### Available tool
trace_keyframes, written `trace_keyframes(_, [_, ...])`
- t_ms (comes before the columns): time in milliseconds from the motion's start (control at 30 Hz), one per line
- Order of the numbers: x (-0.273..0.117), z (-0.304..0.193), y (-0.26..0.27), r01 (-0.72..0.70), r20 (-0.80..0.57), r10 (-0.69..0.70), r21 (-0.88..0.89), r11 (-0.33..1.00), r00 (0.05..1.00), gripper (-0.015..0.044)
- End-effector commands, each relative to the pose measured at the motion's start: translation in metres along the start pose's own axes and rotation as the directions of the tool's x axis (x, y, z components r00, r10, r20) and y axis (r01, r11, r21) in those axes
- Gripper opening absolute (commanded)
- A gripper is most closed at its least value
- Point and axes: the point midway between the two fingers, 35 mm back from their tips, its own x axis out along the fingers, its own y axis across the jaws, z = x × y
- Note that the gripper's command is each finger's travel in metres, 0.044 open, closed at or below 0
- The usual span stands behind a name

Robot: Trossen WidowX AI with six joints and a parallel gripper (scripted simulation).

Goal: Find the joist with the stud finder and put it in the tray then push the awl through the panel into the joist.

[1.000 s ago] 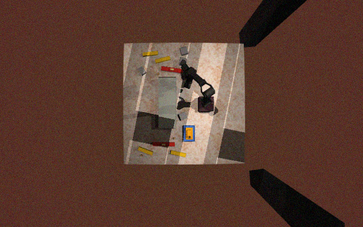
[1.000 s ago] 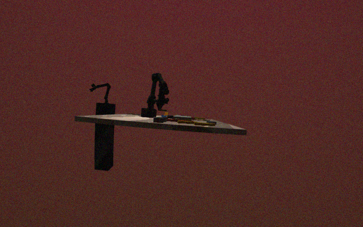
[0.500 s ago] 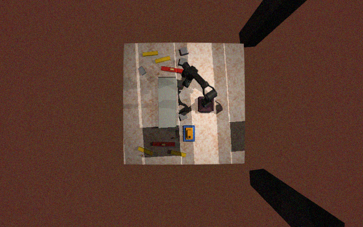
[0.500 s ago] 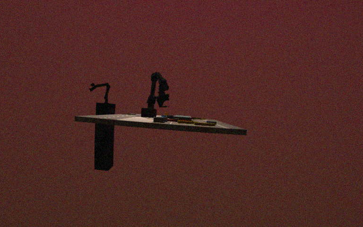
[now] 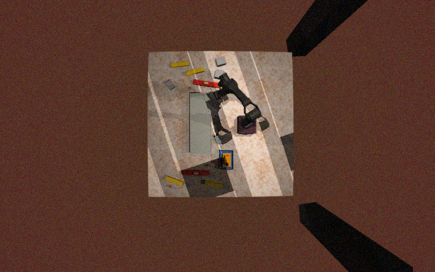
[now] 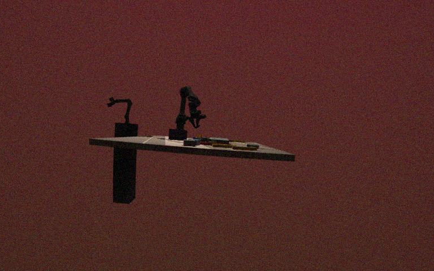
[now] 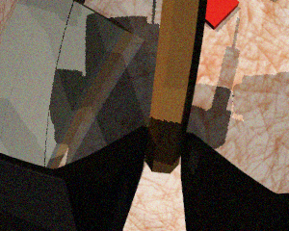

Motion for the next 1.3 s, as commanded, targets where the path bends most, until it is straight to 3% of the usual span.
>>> trace_keyframes(0, [-0.001, 0.008, 0.006, -0.064, 0.051, 0.058, 0.141, 0.988, 0.997, 0.0000])
trace_keyframes(500, [-0.007, 0.036, 0.023, -0.326, 0.211, 0.249, 0.556, 0.764, 0.945, 0.0000])
trace_keyframes(900, [-0.020, 0.054, 0.036, -0.479, 0.317, 0.392, 0.759, 0.442, 0.864, 0.0000])
trace_keyframes(1267, [-0.037, 0.065, 0.046, -0.507, 0.387, 0.513, 0.854, 0.112, 0.766, 0.0000])
